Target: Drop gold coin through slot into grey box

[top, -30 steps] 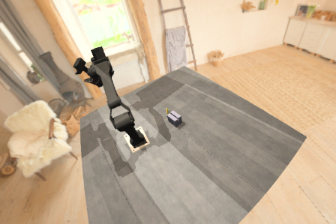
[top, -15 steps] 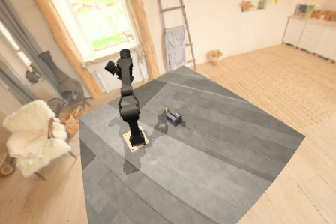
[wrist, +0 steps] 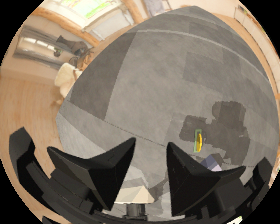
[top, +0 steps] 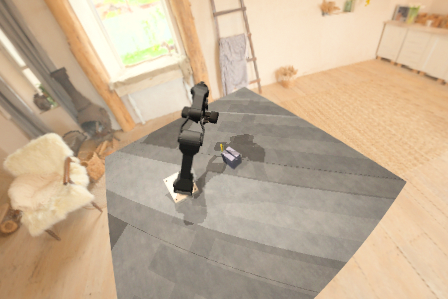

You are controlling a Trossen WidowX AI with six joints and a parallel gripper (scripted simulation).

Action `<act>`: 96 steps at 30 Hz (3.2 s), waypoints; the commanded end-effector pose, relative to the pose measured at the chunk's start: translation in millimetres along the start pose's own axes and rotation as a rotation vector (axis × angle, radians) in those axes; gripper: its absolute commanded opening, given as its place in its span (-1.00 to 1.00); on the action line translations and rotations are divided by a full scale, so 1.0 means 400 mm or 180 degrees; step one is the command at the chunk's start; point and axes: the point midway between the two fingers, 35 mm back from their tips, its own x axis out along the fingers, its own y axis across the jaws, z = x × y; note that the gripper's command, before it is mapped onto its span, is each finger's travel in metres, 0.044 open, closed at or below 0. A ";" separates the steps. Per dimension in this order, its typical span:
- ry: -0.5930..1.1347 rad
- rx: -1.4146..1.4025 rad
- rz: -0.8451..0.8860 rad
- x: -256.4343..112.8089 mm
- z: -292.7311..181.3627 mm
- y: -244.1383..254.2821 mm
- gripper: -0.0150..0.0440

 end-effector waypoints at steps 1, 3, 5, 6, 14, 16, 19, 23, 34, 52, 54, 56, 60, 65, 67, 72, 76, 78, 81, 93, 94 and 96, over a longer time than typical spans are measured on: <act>0.0442 -0.0284 -0.0479 0.057 -0.049 -0.129 0.05; 0.0709 -0.0472 -0.0708 0.079 -0.078 -0.198 0.05; 0.0871 -0.0591 -0.0826 0.089 -0.091 -0.242 0.05; 0.0904 -0.0615 -0.0848 0.091 -0.092 -0.252 0.05; 0.0915 -0.0622 -0.0855 0.110 -0.095 -0.262 0.05; 0.0915 -0.0622 -0.0857 0.155 -0.105 -0.276 0.05; 0.0916 -0.0622 -0.0858 0.173 -0.110 -0.281 0.05; 0.0916 -0.0621 -0.0859 0.198 -0.115 -0.288 0.05; 0.0916 -0.0621 -0.0860 0.234 -0.122 -0.300 0.05; 0.0917 -0.0620 -0.0862 0.300 -0.139 -0.321 0.05; 0.0917 -0.0620 -0.0863 0.308 -0.141 -0.323 0.05; 0.0918 -0.0620 -0.0863 0.315 -0.143 -0.325 0.05; 0.0919 -0.0620 -0.0864 0.329 -0.148 -0.330 0.05; 0.0920 -0.0619 -0.0864 0.334 -0.150 -0.331 -0.12; 0.0920 -0.0619 -0.0864 0.334 -0.150 -0.331 -0.30; 0.0920 -0.0619 -0.0864 0.334 -0.150 -0.331 -0.49; 0.0920 -0.0619 -0.0864 0.334 -0.150 -0.331 -0.49; 0.0920 -0.0619 -0.0864 0.334 -0.150 -0.331 -0.49; 0.0918 -0.0620 -0.0864 0.326 -0.147 -0.329 -0.49; 0.0912 -0.0622 -0.0859 0.260 -0.120 -0.309 -0.49; 0.0912 -0.0622 -0.0858 0.254 -0.118 -0.307 -0.49; 0.0911 -0.0622 -0.0858 0.243 -0.114 -0.304 -0.49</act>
